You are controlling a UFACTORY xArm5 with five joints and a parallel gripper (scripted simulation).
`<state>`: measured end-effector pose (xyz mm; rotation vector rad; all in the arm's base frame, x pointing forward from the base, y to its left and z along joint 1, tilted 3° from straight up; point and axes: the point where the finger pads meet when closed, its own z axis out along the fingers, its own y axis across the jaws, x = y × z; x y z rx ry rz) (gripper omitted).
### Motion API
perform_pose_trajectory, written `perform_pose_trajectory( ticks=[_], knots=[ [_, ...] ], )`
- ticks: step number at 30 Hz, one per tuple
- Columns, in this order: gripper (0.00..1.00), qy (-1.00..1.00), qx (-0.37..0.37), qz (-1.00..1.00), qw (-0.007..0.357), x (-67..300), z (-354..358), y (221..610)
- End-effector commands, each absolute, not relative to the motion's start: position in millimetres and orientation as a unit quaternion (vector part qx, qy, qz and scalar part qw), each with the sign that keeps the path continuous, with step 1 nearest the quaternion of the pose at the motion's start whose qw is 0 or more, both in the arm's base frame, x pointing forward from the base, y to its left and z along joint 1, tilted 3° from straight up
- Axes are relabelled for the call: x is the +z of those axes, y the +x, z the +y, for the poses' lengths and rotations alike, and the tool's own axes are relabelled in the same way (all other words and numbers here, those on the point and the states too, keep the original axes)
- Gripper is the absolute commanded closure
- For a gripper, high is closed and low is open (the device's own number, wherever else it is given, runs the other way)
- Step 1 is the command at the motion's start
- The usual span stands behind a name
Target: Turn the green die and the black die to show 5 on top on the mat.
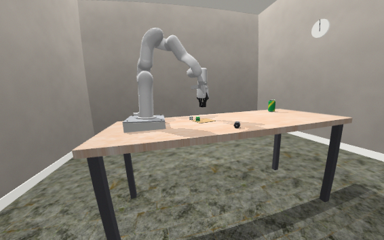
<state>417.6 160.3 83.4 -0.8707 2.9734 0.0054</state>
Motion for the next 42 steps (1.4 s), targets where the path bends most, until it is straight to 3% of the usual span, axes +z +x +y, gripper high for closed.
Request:
perform_pose_trajectory(
  ticks=[1, 42],
  knots=[
    [0.73, -0.363, 0.0, 0.931, 0.024, 85.0, 157.1, 421.1],
    [0.73, -0.808, -0.015, 0.589, 0.019, 86.9, 131.1, 436.0]
  ],
)
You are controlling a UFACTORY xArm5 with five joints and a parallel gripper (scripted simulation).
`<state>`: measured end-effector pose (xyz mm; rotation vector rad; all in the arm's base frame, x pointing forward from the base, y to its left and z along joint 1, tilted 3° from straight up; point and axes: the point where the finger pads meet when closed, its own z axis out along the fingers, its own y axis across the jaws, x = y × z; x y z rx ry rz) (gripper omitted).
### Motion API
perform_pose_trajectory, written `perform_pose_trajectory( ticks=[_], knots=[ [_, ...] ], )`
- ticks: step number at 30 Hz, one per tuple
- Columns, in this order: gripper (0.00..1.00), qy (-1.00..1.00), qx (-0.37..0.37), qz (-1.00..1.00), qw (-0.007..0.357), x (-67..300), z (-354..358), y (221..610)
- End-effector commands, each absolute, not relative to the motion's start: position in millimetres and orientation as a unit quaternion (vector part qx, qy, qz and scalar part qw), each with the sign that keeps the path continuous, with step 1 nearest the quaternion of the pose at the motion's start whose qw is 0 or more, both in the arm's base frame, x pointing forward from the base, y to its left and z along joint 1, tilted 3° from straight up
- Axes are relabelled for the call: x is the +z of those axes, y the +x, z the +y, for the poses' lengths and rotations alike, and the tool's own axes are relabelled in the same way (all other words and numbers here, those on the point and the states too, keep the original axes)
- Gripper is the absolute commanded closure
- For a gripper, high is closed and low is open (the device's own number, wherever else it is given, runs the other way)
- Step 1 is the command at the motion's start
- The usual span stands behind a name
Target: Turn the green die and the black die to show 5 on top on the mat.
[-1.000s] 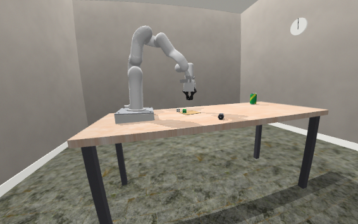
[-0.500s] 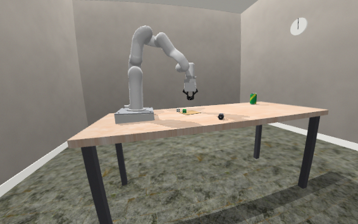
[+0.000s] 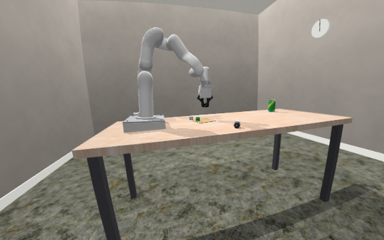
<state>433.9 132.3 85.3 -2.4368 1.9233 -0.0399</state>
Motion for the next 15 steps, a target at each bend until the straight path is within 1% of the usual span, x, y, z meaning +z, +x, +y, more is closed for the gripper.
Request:
perform_pose_trajectory(
  ticks=[1, 15],
  knots=[
    [0.73, -0.827, -0.015, 0.561, 0.019, 87.0, 129.6, 436.8],
    [0.73, -0.929, -0.02, 0.369, 0.015, 87.7, 119.2, 442.0]
  ],
)
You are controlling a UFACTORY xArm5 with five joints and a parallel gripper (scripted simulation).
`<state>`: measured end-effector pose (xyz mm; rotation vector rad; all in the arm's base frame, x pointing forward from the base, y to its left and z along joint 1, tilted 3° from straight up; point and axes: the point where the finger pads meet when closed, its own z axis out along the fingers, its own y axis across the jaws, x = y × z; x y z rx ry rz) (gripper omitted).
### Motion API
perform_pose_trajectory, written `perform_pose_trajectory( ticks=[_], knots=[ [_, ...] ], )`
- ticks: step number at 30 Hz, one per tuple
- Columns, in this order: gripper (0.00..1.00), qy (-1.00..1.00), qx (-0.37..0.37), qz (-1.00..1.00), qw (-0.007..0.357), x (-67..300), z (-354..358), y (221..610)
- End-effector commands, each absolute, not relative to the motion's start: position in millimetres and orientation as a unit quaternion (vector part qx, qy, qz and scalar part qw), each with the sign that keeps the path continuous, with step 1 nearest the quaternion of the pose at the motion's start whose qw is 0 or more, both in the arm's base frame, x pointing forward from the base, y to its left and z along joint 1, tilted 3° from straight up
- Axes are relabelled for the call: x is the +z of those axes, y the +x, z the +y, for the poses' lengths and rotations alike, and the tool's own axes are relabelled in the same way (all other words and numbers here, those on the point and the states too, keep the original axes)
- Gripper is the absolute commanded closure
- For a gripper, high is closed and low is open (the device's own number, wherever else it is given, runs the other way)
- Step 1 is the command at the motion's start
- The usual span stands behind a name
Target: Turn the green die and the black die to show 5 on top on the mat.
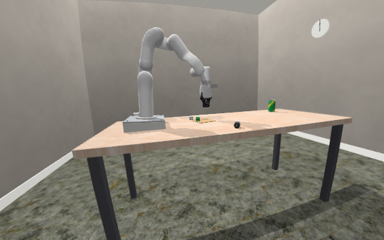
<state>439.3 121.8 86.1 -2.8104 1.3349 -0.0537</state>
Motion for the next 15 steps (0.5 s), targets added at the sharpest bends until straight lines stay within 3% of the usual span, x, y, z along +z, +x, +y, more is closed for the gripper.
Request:
perform_pose_trajectory(
  ticks=[1, 15],
  knots=[
    [0.73, -0.929, -0.02, 0.369, 0.015, 87.7, 119.2, 442.0],
    [0.73, -0.987, -0.023, 0.156, 0.01, 88.4, 108.6, 447.0]
  ],
)
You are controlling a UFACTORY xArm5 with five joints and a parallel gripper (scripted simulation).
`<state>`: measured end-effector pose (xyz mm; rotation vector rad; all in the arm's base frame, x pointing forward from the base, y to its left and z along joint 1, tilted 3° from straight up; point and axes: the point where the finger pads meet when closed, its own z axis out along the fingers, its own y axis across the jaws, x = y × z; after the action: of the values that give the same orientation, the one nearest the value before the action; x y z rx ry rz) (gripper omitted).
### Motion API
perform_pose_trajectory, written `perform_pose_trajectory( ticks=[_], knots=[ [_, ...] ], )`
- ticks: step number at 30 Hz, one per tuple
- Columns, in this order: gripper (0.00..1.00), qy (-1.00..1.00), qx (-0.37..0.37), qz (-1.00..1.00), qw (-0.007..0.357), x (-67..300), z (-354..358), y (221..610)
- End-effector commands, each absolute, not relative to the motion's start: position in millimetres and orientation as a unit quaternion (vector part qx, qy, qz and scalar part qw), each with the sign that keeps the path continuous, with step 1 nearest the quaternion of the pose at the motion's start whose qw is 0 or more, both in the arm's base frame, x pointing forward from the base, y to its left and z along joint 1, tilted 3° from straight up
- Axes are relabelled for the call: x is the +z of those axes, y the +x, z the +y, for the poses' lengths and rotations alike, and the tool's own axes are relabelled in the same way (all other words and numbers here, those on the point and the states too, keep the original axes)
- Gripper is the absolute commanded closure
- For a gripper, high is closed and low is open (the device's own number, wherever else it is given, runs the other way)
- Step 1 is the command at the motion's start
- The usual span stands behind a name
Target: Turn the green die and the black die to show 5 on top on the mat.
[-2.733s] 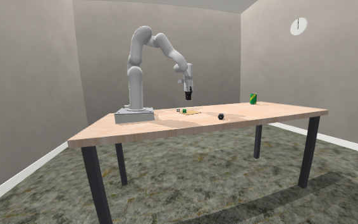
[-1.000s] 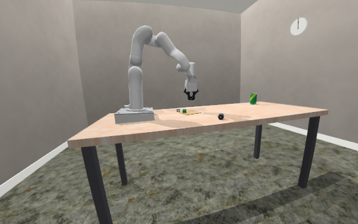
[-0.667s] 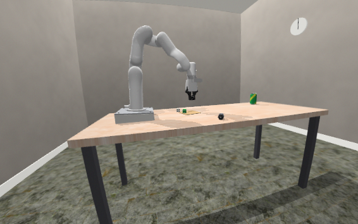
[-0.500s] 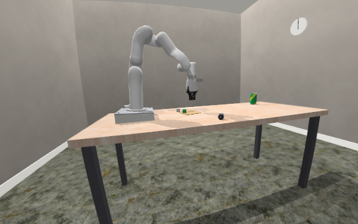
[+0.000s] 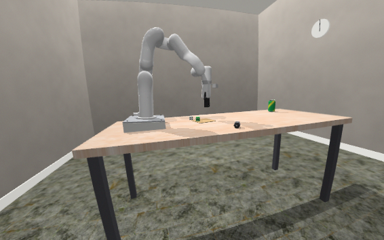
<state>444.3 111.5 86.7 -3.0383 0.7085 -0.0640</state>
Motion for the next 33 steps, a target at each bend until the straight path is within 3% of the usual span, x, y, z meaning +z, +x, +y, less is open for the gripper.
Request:
perform_pose_trajectory(
  ticks=[1, 18, 33],
  knots=[
    [0.73, -0.988, -0.023, 0.155, 0.01, 88.4, 108.5, 447.1],
    [0.73, -0.998, -0.025, -0.057, 0.004, 89.0, 98.1, 451.7],
    [0.73, -0.994, -0.025, -0.103, 0.003, 89.2, 95.8, 452.6]
  ],
)
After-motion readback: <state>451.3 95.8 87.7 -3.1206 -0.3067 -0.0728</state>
